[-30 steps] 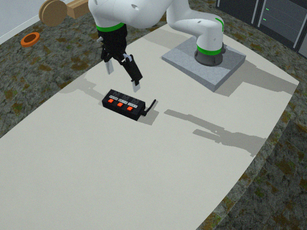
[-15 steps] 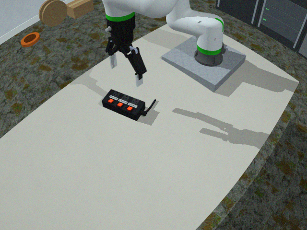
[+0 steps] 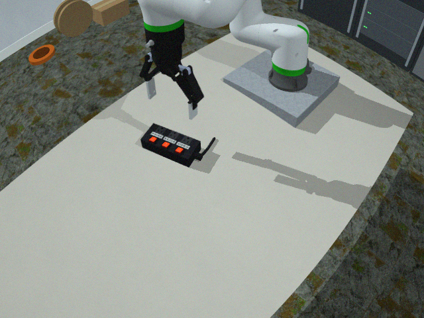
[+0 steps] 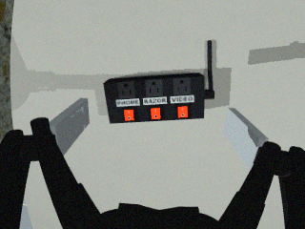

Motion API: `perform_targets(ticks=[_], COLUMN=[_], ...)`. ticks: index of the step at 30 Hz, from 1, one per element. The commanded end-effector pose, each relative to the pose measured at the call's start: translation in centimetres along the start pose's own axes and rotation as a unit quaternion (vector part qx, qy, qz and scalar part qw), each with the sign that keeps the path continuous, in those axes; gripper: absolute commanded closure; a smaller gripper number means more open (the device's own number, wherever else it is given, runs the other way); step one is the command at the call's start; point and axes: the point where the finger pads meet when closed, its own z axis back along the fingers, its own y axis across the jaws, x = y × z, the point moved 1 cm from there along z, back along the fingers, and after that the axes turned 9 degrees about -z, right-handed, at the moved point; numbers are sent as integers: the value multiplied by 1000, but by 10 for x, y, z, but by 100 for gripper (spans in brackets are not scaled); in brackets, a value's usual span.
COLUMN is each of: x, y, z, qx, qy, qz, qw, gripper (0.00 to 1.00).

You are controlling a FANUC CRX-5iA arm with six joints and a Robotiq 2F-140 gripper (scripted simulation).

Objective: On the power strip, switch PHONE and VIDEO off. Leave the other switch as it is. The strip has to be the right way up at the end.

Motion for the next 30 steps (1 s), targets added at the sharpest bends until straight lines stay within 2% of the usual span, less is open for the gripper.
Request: perform_targets(ticks=[1, 4, 5, 12, 19, 21, 22, 27, 28, 30], x=[14, 17, 21, 47, 63, 63, 64, 65, 65, 65], y=[-6, -7, -9, -22, -32, -32, -33, -34, -34, -34], z=[-8, -10, -12, -31, -45, -45, -46, -47, -47, -47], qx=[3, 2, 2, -8, -16, -16, -17, -16, -15, -12], qy=[0, 0, 0, -2, -2, -2, -1, 0, 0, 0], qz=[139, 159, 224, 362, 499, 499, 553, 635, 651, 684], qw=[990, 987, 975, 932, 867, 867, 833, 772, 759, 730], gripper=[0, 0, 0, 0, 0, 0, 0, 0, 100, 100])
